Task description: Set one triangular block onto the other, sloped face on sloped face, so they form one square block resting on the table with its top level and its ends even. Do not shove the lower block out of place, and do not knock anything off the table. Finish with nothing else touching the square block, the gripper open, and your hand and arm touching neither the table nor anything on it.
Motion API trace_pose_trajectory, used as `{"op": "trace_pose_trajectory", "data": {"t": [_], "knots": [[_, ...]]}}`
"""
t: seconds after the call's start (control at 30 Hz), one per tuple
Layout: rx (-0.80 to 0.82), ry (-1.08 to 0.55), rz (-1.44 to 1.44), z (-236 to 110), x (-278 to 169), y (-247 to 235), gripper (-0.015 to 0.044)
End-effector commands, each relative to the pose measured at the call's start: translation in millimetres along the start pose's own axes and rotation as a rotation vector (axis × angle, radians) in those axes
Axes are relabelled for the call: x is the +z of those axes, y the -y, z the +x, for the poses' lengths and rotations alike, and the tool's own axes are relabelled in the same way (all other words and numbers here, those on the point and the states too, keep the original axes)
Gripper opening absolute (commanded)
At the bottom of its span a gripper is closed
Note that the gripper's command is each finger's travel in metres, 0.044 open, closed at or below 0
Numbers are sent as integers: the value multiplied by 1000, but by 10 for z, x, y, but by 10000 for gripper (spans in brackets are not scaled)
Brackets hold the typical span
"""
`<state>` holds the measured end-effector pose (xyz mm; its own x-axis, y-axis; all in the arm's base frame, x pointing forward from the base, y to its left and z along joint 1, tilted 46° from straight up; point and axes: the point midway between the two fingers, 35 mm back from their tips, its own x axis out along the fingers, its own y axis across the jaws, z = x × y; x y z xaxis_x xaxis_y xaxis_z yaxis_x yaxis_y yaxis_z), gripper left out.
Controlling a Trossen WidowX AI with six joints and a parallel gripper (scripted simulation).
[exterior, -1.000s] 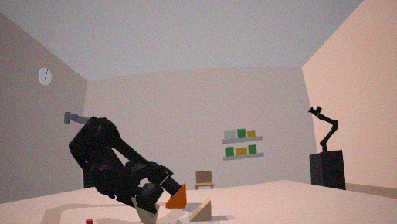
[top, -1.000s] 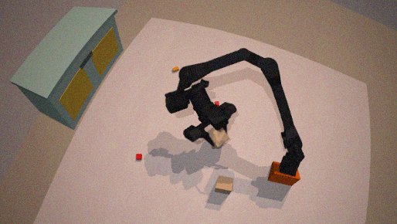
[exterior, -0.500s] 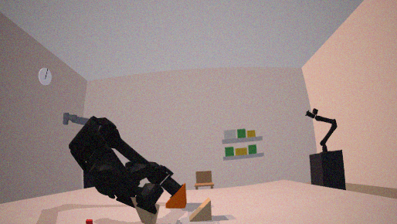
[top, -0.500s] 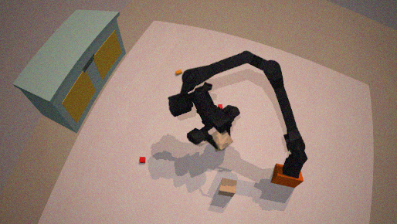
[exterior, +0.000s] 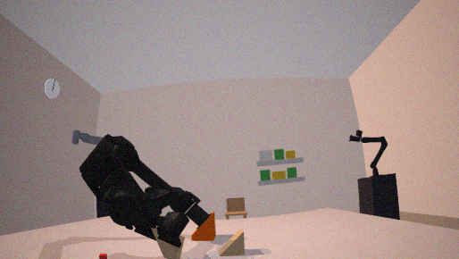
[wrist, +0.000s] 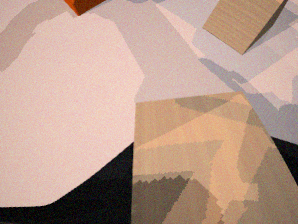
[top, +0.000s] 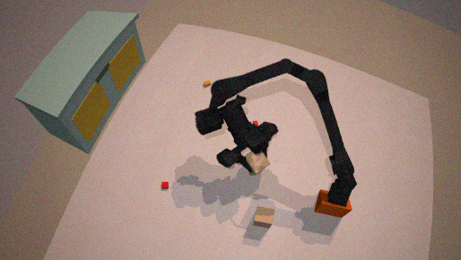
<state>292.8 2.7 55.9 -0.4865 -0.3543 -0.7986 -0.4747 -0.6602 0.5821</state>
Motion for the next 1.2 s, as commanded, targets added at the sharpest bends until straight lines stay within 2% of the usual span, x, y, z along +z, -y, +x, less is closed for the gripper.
{"op": "trace_pose_trajectory", "data": {"t": [0.0,1.17], "knots": [[-1,6,-4,-3,7,1,0],[-1,6,-4,-3,7,1,0]]}}
